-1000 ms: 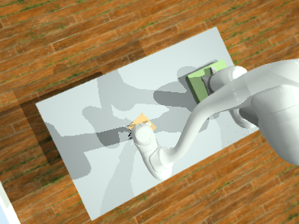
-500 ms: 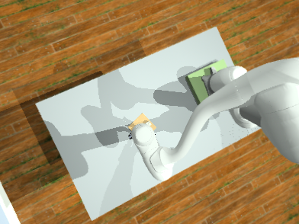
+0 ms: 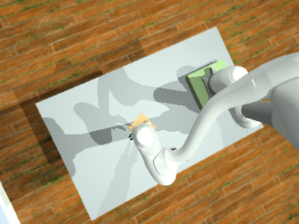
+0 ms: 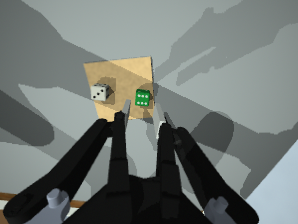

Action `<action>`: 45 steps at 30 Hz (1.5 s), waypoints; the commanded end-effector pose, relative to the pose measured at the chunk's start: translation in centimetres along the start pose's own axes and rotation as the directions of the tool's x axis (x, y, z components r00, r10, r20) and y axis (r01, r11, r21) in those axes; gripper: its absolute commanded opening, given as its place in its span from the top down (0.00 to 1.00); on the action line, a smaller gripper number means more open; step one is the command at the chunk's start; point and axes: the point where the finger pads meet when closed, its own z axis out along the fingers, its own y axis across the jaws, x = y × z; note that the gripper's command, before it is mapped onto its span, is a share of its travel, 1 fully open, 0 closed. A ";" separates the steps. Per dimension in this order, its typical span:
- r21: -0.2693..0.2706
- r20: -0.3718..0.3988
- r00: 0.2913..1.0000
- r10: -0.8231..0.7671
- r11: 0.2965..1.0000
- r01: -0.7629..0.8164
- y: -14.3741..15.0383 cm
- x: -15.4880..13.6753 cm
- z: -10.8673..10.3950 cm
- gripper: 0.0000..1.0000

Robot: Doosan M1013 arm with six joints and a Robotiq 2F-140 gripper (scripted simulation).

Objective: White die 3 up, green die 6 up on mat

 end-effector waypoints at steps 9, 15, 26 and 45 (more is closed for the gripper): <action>0.000 0.000 1.000 0.000 1.000 0.000 0.0 0.0 -1.5 0.65; 0.000 0.000 1.000 0.000 1.000 0.000 0.0 0.0 -1.5 0.00; 0.000 0.000 1.000 0.000 1.000 0.000 0.0 0.0 -1.5 0.00; 0.000 0.000 1.000 0.000 1.000 0.000 0.0 0.0 -4.6 0.00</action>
